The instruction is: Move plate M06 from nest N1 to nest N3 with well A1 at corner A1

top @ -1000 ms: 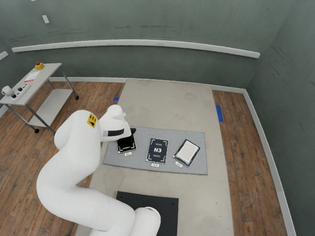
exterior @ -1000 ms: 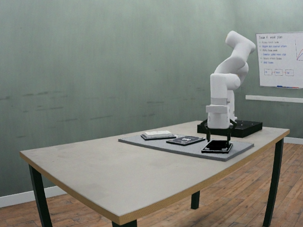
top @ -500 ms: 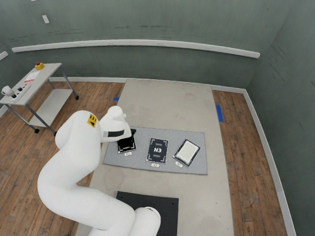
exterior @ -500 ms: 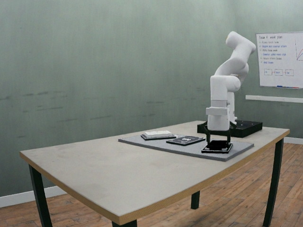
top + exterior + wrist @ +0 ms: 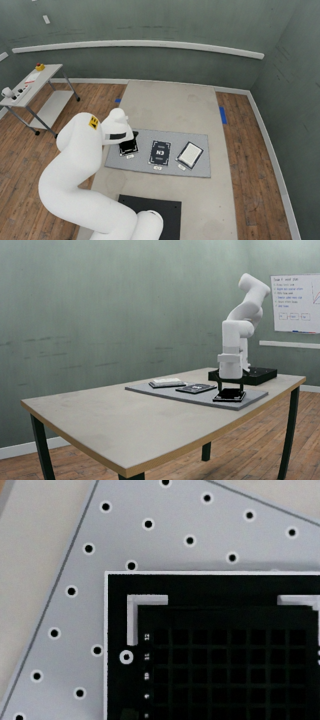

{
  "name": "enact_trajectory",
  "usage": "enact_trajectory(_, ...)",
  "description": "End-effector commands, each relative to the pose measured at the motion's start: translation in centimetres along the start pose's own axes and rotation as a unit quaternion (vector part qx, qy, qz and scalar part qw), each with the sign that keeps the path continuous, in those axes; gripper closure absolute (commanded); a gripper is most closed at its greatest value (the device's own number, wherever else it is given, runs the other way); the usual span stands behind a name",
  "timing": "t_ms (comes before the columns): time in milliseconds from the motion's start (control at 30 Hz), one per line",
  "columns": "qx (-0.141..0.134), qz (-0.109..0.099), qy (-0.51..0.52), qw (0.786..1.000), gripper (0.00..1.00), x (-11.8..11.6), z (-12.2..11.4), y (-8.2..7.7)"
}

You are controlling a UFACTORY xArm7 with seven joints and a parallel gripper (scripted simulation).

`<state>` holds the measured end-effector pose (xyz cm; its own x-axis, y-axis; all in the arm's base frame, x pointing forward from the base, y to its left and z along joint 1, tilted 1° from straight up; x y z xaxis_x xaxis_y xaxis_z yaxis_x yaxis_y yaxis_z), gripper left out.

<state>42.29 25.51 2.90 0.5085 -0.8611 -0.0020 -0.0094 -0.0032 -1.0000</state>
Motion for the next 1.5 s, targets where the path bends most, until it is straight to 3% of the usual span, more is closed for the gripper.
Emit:
enact_trajectory(0, 0.002, 0.000, 0.000, 1.000, 0.00, 0.02, 0.13, -0.15)
enact_trajectory(67, 0.002, 0.000, 0.000, 1.000, 0.00, 0.02, 0.13, -0.15)
enact_trajectory(100, 0.002, 0.000, 0.000, 1.000, 1.00, 0.02, 0.13, -0.21)
enact_trajectory(1467, 0.002, 0.000, 0.000, 1.000, 1.00, 0.02, 0.13, -0.20)
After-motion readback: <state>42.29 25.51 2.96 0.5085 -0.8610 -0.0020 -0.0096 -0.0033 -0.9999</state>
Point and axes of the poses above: the point where the finger pads meet when closed, its own y axis out along the fingers, its own x axis across the jaws, z = x × y, the point moved 4 cm from there along -y, back along the fingers, and after that the axes turned 3 degrees about -y, right-handed, at the moved point
